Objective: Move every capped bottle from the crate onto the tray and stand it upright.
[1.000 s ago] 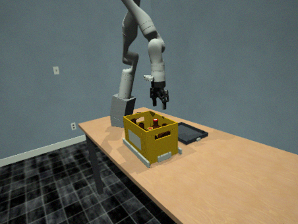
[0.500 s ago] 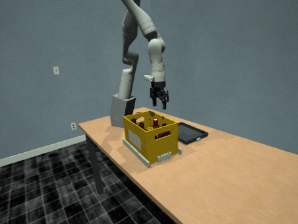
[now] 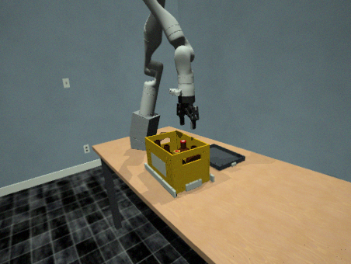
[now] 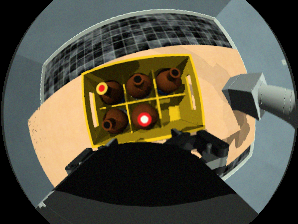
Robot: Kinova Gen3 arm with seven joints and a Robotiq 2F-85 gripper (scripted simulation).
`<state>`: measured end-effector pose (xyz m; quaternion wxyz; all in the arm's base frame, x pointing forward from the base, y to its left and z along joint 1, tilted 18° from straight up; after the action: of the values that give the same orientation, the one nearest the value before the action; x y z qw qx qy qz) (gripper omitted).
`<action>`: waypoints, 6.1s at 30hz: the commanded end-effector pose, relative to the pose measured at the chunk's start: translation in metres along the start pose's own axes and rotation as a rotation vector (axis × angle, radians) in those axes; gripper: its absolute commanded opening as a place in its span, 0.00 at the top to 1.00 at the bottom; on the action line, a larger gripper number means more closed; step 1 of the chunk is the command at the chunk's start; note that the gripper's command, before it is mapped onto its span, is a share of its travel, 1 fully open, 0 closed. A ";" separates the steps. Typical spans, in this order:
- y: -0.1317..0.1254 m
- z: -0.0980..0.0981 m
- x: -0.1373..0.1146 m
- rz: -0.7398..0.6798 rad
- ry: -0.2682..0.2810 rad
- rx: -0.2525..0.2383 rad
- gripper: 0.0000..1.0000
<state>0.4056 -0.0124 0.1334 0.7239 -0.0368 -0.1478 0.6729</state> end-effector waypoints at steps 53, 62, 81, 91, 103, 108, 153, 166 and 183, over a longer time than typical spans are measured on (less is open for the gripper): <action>-0.080 -0.008 -0.104 0.558 0.008 -0.003 0.40; -0.084 -0.008 -0.112 0.655 0.011 -0.003 0.40; -0.085 -0.020 -0.115 0.790 0.004 -0.001 0.40; -0.084 -0.035 -0.114 0.788 0.001 -0.001 0.40; -0.084 -0.037 -0.113 0.788 0.001 -0.001 0.40; -0.084 -0.037 -0.113 0.788 0.001 -0.001 0.40; -0.085 -0.067 -0.115 0.788 0.003 -0.002 0.40; -0.084 -0.074 -0.113 0.788 0.001 -0.001 0.40; -0.084 -0.074 -0.114 0.788 0.001 -0.001 0.40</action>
<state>0.5003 -0.1206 0.0647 0.4096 -0.0907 -0.1224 0.8995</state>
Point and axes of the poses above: the point where the finger pads meet when closed, its own z axis back along the fingers, its own y axis across the jaws, x = y × z, the point moved 2 cm from there along z, back along the fingers
